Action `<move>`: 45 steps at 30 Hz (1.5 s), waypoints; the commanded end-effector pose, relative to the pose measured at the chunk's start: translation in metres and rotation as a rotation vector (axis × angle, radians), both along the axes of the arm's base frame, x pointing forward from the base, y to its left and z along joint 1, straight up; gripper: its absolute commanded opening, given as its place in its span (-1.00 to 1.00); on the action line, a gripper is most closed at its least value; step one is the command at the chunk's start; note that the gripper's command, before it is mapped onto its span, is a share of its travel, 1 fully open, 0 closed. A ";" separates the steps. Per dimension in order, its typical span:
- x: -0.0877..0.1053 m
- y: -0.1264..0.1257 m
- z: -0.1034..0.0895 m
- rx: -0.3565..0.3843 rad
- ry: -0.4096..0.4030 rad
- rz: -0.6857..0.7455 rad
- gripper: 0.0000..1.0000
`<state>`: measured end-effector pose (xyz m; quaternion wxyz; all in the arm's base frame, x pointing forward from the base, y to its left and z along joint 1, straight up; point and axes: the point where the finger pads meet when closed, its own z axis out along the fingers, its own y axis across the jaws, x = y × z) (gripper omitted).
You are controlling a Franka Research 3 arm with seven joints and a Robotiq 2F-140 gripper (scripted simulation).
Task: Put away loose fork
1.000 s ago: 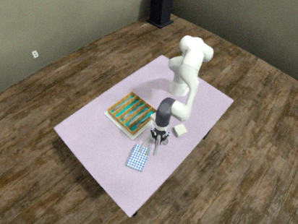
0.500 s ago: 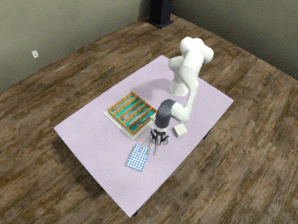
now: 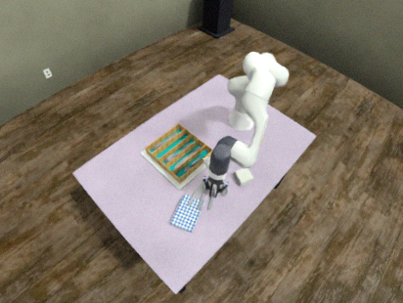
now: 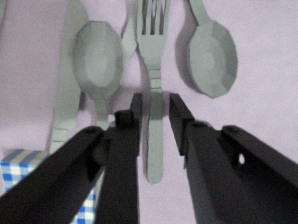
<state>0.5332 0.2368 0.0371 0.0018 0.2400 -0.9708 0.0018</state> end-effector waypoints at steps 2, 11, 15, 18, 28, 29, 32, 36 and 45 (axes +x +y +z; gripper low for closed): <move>0.001 0.000 -0.002 0.002 -0.004 0.008 -0.48; 0.001 0.000 -0.003 0.002 -0.004 0.008 -0.48; 0.001 0.000 -0.003 0.002 -0.004 0.008 -0.48; 0.001 0.000 -0.003 0.002 -0.004 0.008 -0.48; 0.001 0.000 -0.003 0.002 -0.004 0.008 -0.74; 0.001 0.000 -0.003 0.002 -0.004 0.008 -0.74; 0.001 0.000 -0.003 0.002 -0.004 0.008 -0.74; 0.001 0.000 -0.003 0.002 -0.004 0.008 -0.74; 0.001 0.000 -0.003 0.002 -0.004 0.008 -0.74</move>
